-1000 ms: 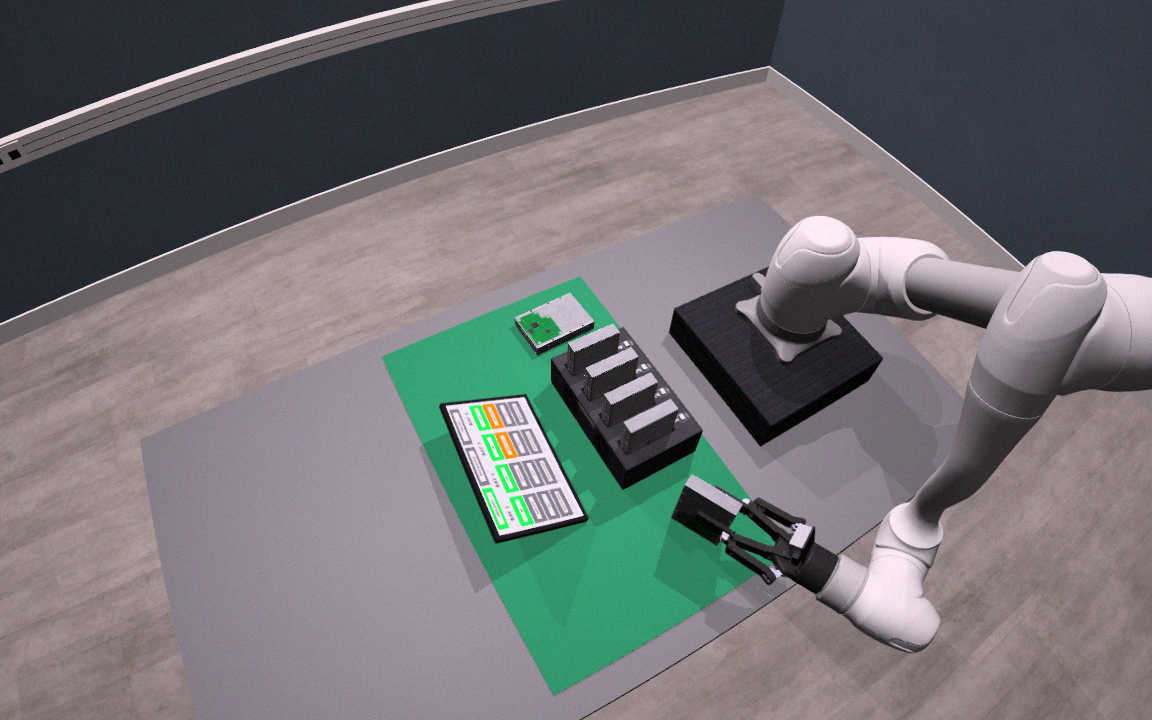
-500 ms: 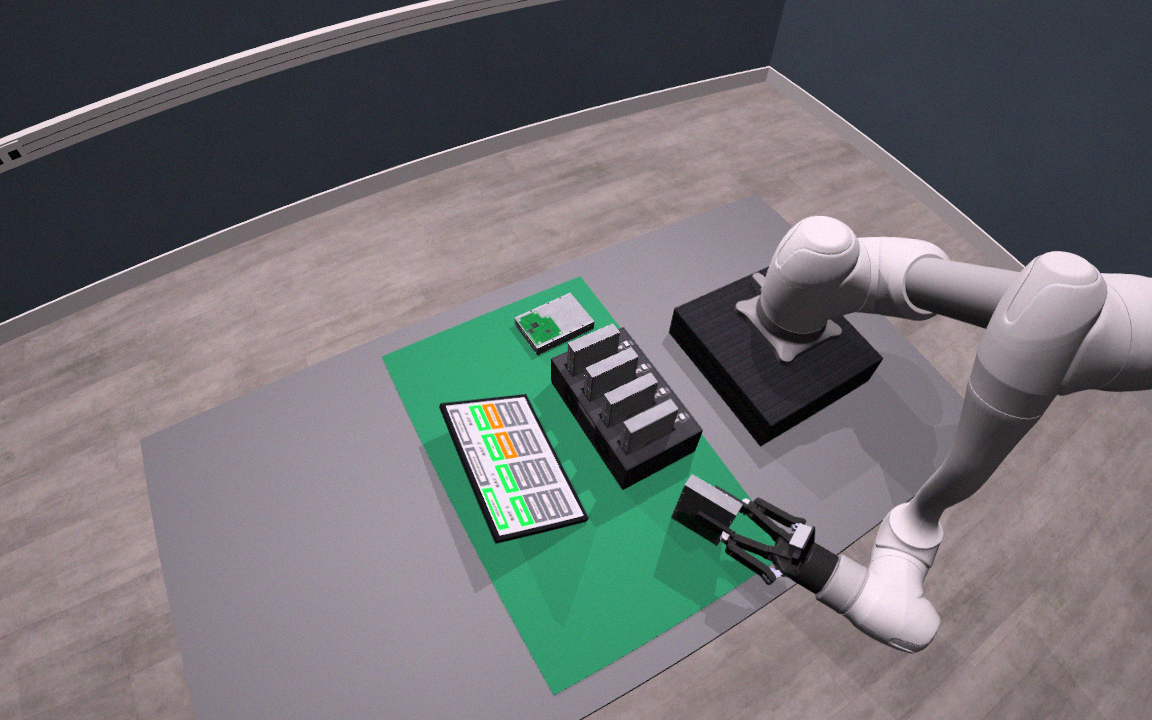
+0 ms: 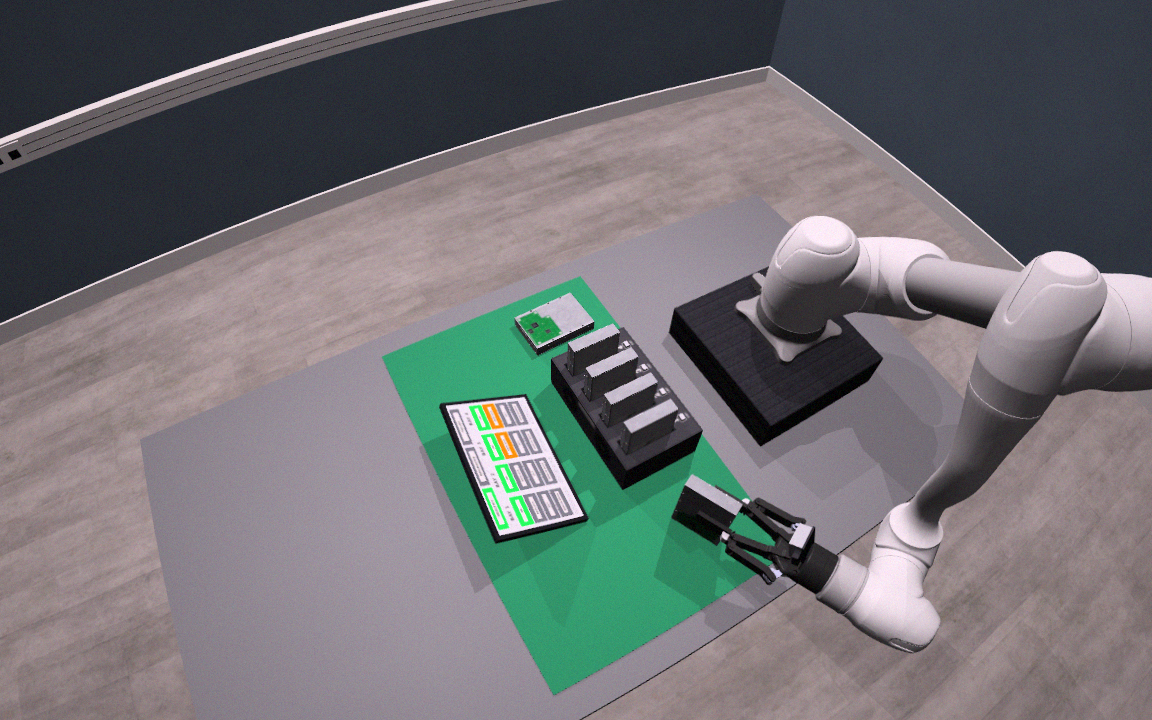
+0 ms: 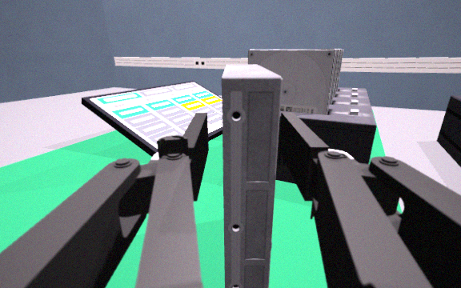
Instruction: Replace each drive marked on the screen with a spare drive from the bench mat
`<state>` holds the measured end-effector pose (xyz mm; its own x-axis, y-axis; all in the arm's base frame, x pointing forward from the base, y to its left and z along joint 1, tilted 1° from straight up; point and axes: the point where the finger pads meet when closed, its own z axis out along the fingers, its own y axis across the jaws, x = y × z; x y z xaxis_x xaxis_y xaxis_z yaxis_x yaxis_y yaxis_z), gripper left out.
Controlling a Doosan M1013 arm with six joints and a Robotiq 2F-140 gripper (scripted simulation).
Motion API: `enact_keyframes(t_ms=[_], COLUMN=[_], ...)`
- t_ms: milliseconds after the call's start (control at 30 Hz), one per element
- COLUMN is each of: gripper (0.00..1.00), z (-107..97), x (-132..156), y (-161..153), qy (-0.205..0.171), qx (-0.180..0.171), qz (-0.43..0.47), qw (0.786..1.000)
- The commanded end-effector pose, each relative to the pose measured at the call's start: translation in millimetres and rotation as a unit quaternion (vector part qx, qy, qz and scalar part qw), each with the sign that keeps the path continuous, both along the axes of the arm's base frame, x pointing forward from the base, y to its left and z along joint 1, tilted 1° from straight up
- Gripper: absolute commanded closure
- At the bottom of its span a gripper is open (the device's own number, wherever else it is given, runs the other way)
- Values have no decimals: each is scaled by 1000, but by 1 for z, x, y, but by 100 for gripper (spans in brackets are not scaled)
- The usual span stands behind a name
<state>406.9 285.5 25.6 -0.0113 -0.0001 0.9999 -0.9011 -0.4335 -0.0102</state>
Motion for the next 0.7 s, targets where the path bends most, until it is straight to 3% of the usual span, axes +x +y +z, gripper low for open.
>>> enact_keyframes(t_ms=[0, 667], gripper=[60, 60], z=[1, 1], x=[0, -5], y=[0, 11], qy=[0, 0], qx=[0, 0], qz=[0, 0], qw=[1000, 1000])
